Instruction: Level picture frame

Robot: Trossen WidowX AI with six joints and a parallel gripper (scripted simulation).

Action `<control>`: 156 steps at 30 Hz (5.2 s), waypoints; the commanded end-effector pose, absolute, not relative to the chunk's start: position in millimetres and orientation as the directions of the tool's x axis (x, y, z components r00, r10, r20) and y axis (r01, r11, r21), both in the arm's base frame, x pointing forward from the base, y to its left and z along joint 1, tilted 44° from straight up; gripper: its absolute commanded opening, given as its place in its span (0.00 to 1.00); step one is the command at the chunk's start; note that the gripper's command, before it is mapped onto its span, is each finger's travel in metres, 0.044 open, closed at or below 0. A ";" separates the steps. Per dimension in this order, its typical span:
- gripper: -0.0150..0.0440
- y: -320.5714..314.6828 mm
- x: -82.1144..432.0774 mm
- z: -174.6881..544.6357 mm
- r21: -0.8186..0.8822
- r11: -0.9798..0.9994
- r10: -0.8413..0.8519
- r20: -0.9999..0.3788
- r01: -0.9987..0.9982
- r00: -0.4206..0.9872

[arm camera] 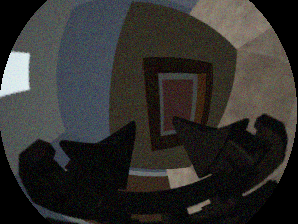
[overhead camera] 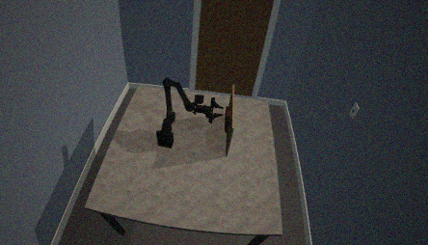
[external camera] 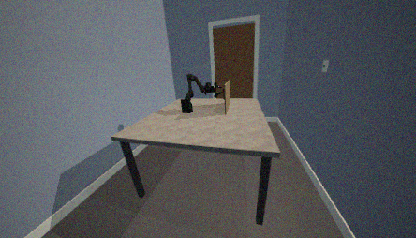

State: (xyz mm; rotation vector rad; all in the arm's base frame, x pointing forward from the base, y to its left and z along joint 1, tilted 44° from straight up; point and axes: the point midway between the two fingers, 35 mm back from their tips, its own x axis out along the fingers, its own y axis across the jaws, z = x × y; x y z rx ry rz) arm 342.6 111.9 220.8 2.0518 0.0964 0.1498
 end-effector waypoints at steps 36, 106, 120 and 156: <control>0.69 117.8 378.4 223.4 0.883 -0.470 0.138 0.068 0.005 0.988; 0.25 115.1 378.5 228.8 0.883 -0.469 0.138 0.068 0.005 0.988; 0.25 114.4 378.5 229.9 0.883 -0.469 0.138 0.068 0.005 0.988; 0.25 111.7 379.0 228.6 0.883 -0.469 0.138 0.068 0.005 0.988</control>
